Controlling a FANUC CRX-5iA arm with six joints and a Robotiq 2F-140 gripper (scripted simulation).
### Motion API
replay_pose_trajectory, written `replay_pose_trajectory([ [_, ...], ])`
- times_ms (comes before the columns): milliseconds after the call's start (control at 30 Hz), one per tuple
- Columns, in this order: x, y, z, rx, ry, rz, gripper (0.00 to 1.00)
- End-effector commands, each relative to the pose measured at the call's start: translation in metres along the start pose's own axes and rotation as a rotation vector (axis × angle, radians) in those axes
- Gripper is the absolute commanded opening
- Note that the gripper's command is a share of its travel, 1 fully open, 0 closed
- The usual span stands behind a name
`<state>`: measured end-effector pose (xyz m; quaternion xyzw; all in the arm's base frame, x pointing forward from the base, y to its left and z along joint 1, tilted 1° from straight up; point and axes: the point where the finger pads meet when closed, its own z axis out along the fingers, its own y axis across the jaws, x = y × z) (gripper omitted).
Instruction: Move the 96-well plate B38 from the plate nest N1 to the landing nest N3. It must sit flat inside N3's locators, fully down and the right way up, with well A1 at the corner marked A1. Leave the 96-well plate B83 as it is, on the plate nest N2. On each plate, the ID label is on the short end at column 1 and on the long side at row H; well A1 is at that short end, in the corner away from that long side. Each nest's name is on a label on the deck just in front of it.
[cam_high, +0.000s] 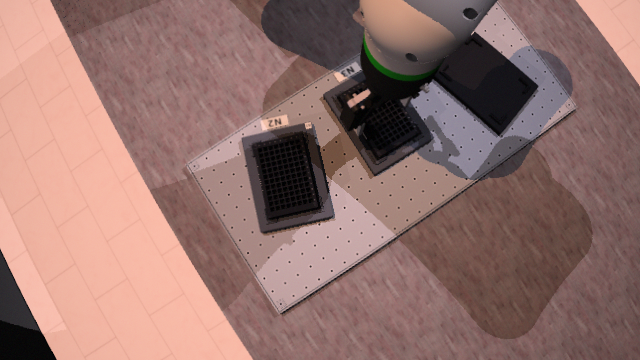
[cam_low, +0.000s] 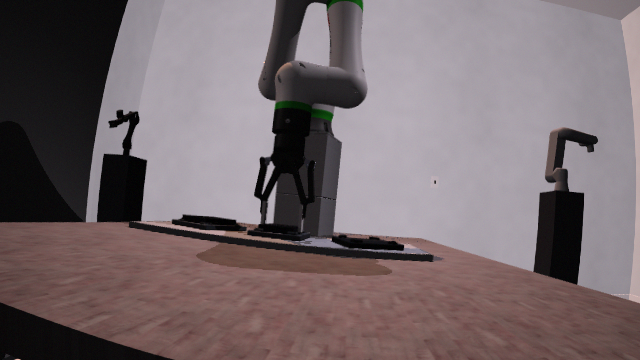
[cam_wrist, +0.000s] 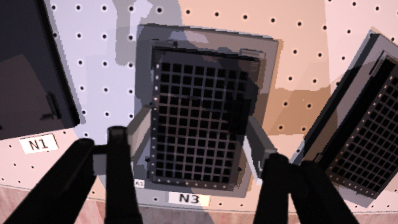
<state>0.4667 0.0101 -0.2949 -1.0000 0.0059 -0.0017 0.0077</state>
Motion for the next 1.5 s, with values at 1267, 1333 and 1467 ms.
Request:
replay_pose_trajectory([
  [1267,0.0002,0.0001,-0.0001,0.0,0.0,0.0,0.66],
  [1333,0.0002,0.0001,-0.0001,0.0,0.0,0.0,0.66],
  [1467,0.0002,0.0001,-0.0001,0.0,0.0,0.0,0.66],
])
